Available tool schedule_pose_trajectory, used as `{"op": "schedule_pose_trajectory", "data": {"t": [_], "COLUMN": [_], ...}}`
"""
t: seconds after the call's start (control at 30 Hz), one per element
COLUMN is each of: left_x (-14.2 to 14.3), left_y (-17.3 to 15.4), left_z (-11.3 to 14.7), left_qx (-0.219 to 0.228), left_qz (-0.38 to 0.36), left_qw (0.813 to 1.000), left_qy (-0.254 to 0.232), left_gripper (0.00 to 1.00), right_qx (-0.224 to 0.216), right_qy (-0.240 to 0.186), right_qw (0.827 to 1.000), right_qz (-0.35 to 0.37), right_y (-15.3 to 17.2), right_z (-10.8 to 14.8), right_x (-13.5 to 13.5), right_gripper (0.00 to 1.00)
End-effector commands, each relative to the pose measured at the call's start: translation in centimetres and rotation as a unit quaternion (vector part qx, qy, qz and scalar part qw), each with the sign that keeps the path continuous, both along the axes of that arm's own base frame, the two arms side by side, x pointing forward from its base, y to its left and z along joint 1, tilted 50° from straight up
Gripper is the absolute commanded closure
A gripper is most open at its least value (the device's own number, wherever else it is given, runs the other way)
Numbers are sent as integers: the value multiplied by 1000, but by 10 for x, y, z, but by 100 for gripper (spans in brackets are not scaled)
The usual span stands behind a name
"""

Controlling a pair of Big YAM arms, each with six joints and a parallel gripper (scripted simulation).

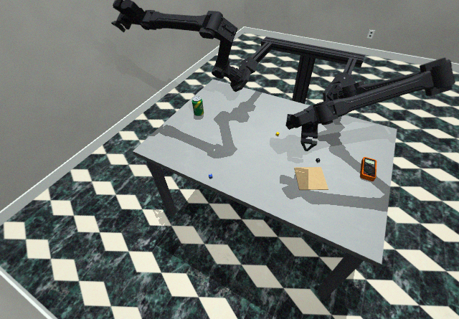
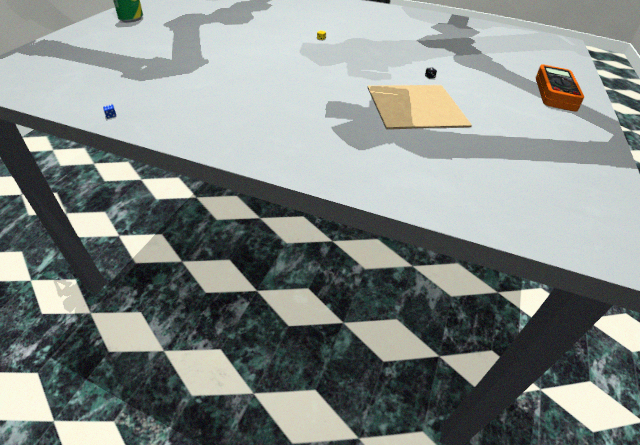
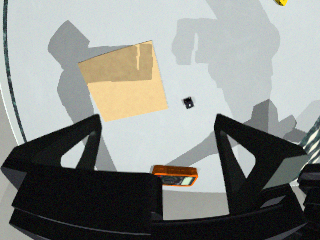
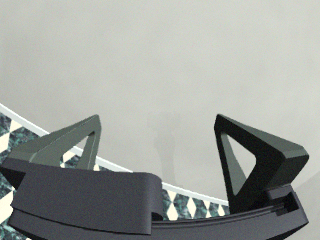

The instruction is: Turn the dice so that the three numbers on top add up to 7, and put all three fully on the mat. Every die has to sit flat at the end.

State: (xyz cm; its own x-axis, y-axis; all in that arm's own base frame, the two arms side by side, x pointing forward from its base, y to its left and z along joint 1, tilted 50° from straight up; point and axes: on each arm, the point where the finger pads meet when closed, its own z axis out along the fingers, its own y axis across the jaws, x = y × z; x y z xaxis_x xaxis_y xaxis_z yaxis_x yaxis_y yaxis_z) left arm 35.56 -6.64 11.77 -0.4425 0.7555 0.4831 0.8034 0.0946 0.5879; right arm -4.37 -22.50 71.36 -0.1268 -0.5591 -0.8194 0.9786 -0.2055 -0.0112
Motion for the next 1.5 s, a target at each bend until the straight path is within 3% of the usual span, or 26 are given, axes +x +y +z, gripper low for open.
{"op": "schedule_pose_trajectory", "data": {"t": [0.0,0.33,0.37,0.73,0.9,1.1,1.17,1.2,1.27,1.47], "left_x": [1,1,12,29,65,130,130,146,166,224], "left_y": [-2,-2,-17,-30,-59,-111,-111,-111,-146,-203], "left_z": [2,2,19,15,22,26,26,25,22,3], "left_qx": [-1,-1,-16,5,19,45,45,50,62,93], "left_qz": [-2,-2,-12,-28,-53,-97,-97,-96,-128,-179], "left_qw": [1000,1000,1000,1000,998,992,992,991,985,970], "left_qy": [-2,-2,-24,7,29,69,69,78,94,139], "left_gripper": [0,0,0,0,0,0,0,0,0,0], "right_qx": [-31,-31,-31,-31,-31,-31,-31,-31,-31,-31], "right_qy": [1,1,1,1,1,1,1,1,1,1], "right_qw": [1000,999,999,999,999,999,999,999,999,999], "right_qz": [-4,-6,-6,-6,-6,-6,-6,-6,-6,-6], "right_y": [28,29,29,29,29,29,29,29,29,29], "right_z": [32,32,32,32,32,32,32,32,32,32], "right_x": [0,0,0,0,0,0,0,0,0,0], "right_gripper": [0,0,0,0,0,0,0,0,0,0]}}
